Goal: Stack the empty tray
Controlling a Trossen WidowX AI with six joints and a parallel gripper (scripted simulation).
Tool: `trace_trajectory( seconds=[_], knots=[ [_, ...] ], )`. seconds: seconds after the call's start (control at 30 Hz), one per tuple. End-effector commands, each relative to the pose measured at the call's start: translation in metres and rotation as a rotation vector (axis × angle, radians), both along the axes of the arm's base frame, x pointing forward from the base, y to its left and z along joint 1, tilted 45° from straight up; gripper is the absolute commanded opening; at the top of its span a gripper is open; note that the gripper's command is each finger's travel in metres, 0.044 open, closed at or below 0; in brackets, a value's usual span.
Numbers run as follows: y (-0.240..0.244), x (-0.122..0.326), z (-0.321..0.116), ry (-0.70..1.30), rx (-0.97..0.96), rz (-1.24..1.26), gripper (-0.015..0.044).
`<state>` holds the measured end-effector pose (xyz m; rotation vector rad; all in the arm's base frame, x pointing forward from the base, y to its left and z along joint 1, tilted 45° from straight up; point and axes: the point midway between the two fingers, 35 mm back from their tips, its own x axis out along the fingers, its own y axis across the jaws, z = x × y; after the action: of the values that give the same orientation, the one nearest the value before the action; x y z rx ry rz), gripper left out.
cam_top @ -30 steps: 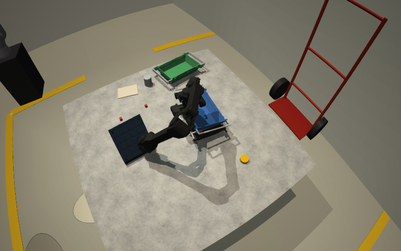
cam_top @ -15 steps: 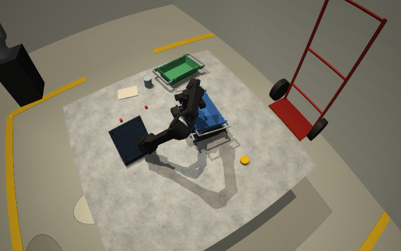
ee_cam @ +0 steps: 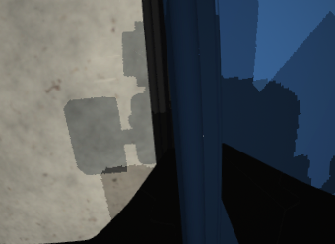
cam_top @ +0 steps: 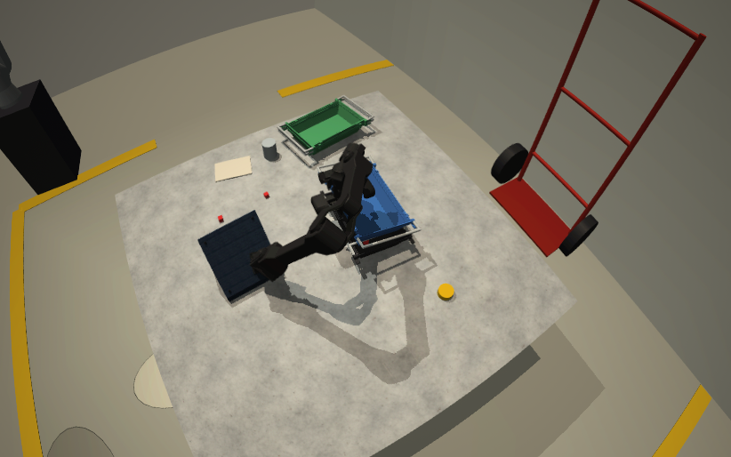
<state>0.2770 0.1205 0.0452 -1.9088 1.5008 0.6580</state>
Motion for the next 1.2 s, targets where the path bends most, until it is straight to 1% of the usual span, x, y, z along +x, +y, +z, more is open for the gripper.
trace_trajectory(
  seconds=[0.0,0.8,0.83,1.17],
  knots=[
    [-0.010,-0.001,-0.001,0.018,-0.007,-0.031,0.0000],
    [-0.010,-0.001,-0.001,0.018,-0.007,-0.031,0.0000],
    [-0.001,0.000,0.000,0.002,0.000,-0.002,0.0000],
    [-0.018,-0.001,-0.006,0.017,-0.007,-0.031,0.0000]
  ],
)
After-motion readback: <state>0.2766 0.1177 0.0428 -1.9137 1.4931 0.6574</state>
